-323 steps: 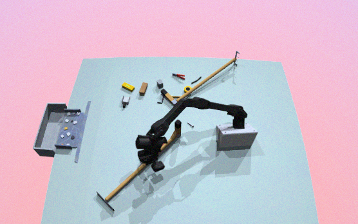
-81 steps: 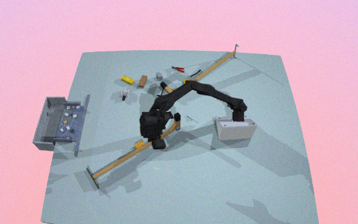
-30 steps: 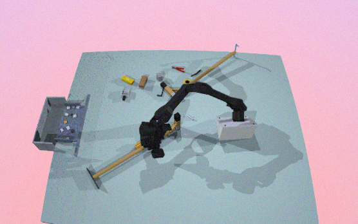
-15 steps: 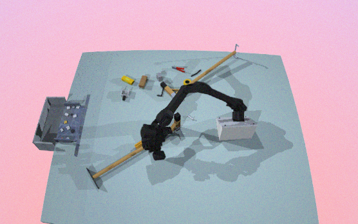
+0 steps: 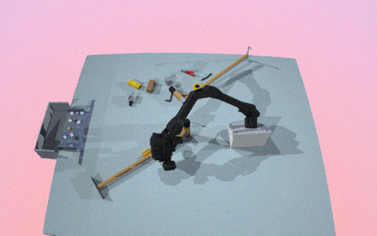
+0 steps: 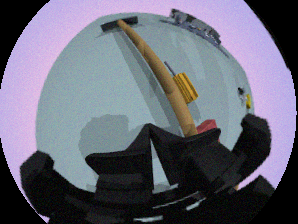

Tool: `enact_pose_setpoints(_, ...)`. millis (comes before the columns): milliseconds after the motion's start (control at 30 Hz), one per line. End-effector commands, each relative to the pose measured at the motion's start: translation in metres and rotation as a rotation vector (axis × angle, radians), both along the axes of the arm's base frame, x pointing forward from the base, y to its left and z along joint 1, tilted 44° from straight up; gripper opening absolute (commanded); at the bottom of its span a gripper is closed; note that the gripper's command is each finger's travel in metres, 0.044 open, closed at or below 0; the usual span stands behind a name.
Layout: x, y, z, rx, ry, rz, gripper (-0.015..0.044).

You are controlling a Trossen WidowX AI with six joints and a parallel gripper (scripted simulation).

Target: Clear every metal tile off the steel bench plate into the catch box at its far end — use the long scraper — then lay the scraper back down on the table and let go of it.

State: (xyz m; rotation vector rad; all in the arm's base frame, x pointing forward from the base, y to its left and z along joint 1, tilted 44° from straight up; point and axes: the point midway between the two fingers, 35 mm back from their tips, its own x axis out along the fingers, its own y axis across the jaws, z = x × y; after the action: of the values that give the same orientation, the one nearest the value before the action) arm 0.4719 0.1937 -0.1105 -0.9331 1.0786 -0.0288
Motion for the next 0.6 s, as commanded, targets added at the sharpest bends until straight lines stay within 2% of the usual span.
enact_pose_setpoints(0, -0.001, -0.003, -0.003, -0.001, 0.007, 0.006, 0.0000)
enact_pose_setpoints(567, 0.010, -0.009, 0.006, -0.001, 0.008, 0.005, 0.0000)
